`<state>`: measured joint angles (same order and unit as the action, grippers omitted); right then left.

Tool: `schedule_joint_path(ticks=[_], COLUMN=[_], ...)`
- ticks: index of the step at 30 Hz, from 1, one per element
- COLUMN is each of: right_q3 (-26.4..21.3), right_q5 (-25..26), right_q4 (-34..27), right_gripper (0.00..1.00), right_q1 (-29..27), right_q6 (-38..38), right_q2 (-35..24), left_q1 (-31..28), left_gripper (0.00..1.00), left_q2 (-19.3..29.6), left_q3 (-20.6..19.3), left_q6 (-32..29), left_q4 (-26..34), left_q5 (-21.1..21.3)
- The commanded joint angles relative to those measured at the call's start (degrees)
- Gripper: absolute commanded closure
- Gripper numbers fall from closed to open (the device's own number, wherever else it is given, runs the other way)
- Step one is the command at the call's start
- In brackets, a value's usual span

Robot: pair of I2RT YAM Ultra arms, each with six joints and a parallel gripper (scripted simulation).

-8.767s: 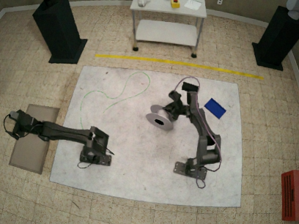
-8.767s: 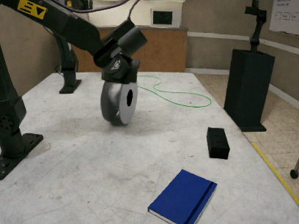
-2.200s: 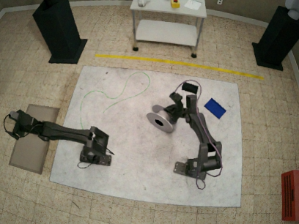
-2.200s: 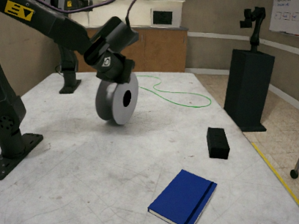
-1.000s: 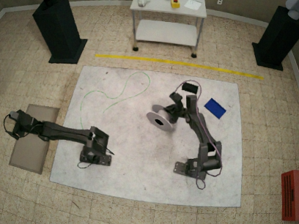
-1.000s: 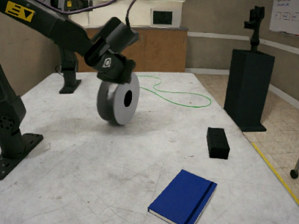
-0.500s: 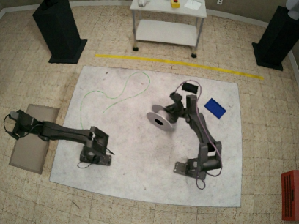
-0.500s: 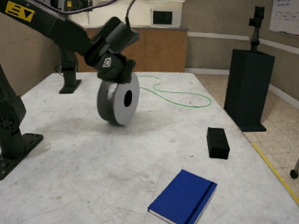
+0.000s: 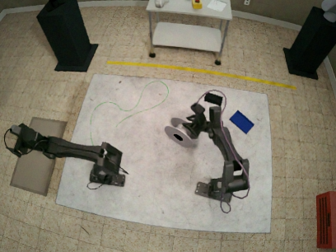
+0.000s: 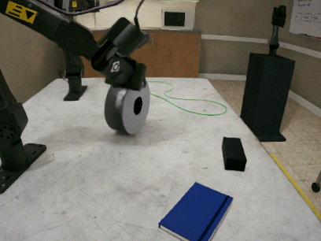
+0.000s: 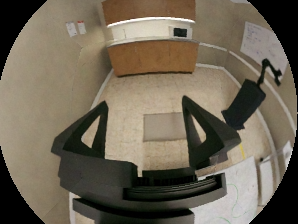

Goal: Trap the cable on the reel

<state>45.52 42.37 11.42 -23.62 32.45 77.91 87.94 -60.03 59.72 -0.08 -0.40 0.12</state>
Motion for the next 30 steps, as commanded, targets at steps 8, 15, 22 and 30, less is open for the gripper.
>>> schedule_joint_path(ticks=[8,15,22,30], right_q3=[0.13,0.13,0.12,1.61], right_q5=[1.01,1.01,1.11,1.83], right_q4=[-0.83,-0.83,0.68,2.87], right_gripper=[0.43,0.28,0.25,0.25], right_q1=[-0.71,-0.71,0.62,1.68], right_q6=[-0.15,-0.15,0.54,1.51], right_q2=[0.09,0.09,-1.53,-2.89], left_q1=[-0.29,-0.29,-0.29,-0.29], left_gripper=[0.0,0.0,0.0,0.0], left_q2=[-0.41,-0.41,-0.41,-0.41], left_q3=[-0.07,-0.07,-0.07,-0.07], left_q6=[0.36,0.36,0.36,0.36], left_q4=[0.86,0.86,0.86,0.86], left_q5=[-0.58,-0.58,-0.58,-0.58])
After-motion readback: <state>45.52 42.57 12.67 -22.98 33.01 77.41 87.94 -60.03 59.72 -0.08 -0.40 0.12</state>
